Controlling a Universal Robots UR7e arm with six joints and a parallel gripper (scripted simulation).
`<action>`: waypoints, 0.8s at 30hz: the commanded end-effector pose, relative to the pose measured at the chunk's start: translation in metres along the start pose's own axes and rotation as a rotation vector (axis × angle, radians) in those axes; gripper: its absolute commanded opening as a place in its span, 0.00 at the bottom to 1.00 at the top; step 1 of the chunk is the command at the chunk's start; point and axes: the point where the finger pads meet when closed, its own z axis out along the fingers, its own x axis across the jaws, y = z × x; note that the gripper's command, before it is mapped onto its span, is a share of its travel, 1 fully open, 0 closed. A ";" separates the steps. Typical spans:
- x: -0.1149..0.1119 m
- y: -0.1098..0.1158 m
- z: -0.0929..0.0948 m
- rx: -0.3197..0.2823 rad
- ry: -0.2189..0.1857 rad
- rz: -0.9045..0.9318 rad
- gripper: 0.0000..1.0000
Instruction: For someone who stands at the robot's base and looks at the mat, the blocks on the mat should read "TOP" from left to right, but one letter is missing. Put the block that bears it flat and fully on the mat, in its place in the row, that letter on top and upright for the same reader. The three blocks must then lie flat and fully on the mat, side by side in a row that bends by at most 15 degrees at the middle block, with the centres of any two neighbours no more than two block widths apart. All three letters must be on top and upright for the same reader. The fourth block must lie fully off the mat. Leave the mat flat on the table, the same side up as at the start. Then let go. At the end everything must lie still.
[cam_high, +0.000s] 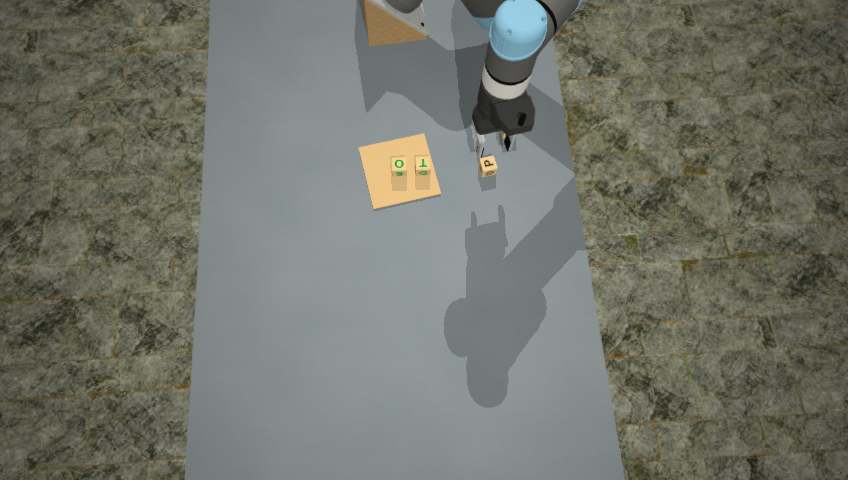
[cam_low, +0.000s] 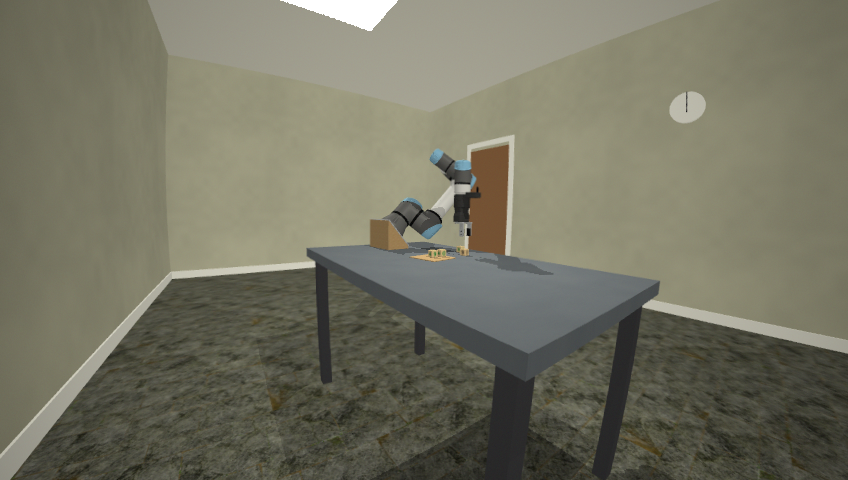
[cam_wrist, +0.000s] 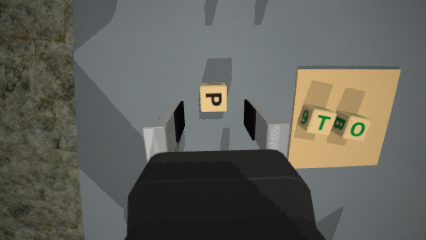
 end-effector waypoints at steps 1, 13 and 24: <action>0.000 0.000 0.000 0.001 0.000 0.000 1.00; 0.000 0.000 0.002 0.001 0.000 0.000 1.00; 0.000 0.000 0.014 0.001 0.000 -0.001 1.00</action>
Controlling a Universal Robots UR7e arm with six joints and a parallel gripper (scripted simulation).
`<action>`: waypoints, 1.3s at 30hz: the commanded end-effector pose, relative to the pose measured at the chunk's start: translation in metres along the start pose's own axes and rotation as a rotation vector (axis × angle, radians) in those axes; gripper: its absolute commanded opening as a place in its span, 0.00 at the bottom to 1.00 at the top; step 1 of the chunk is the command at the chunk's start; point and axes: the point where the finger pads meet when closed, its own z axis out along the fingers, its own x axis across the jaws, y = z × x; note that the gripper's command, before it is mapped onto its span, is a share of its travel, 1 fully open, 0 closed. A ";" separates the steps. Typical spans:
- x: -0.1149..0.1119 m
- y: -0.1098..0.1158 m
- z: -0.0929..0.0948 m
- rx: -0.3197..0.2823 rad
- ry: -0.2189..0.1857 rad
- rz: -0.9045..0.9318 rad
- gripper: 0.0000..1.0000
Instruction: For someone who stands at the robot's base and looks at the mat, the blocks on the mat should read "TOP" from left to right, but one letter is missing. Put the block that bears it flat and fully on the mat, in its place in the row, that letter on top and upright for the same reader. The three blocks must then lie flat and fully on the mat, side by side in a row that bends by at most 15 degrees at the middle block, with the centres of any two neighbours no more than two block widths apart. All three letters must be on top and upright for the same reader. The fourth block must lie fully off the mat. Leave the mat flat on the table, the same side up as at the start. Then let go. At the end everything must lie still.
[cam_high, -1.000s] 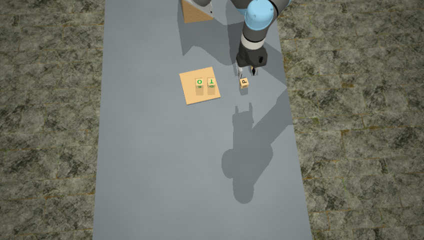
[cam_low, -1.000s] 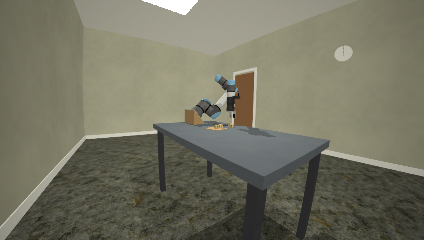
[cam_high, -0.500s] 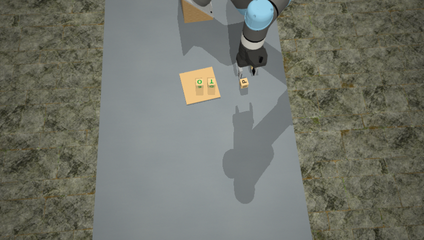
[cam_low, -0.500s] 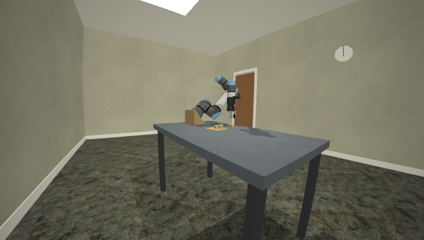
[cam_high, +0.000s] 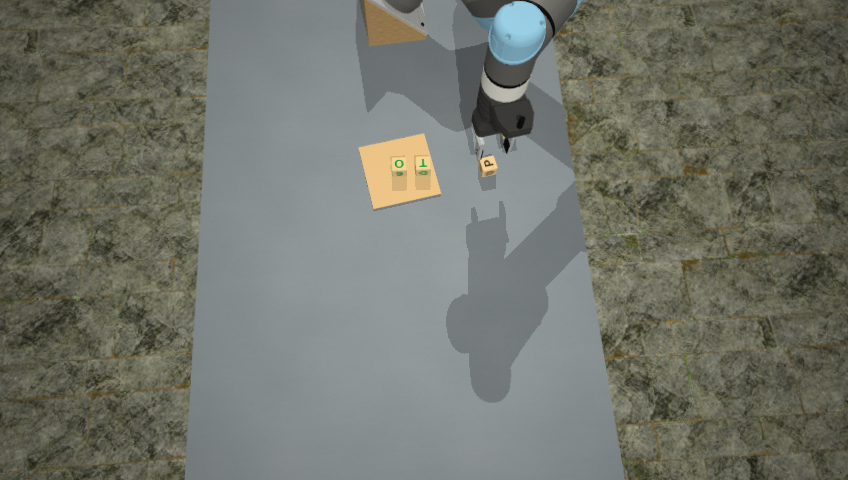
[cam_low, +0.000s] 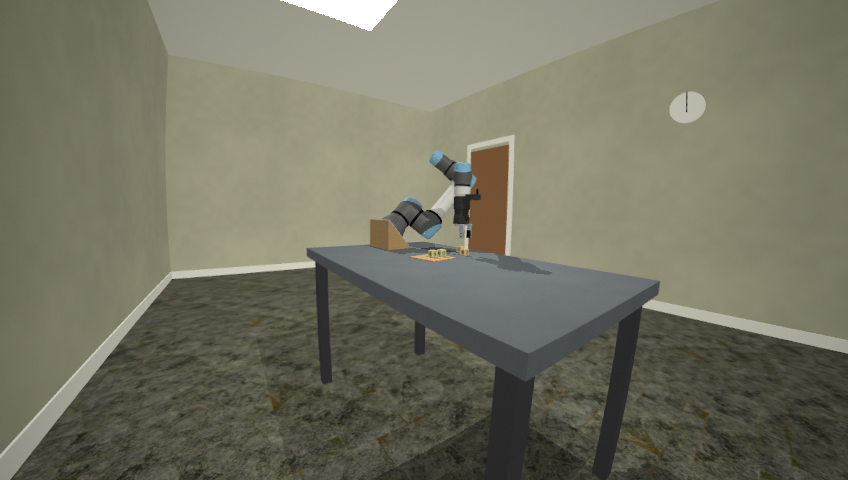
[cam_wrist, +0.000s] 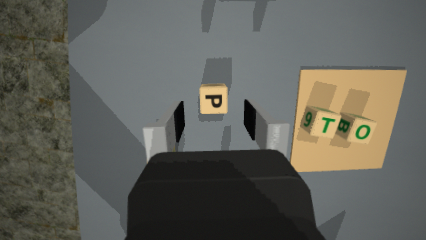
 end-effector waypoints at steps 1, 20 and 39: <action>0.000 0.000 0.006 0.001 0.000 0.000 1.00; 0.001 0.000 0.032 0.001 0.000 0.000 1.00; 0.001 0.000 0.042 0.001 0.000 0.000 1.00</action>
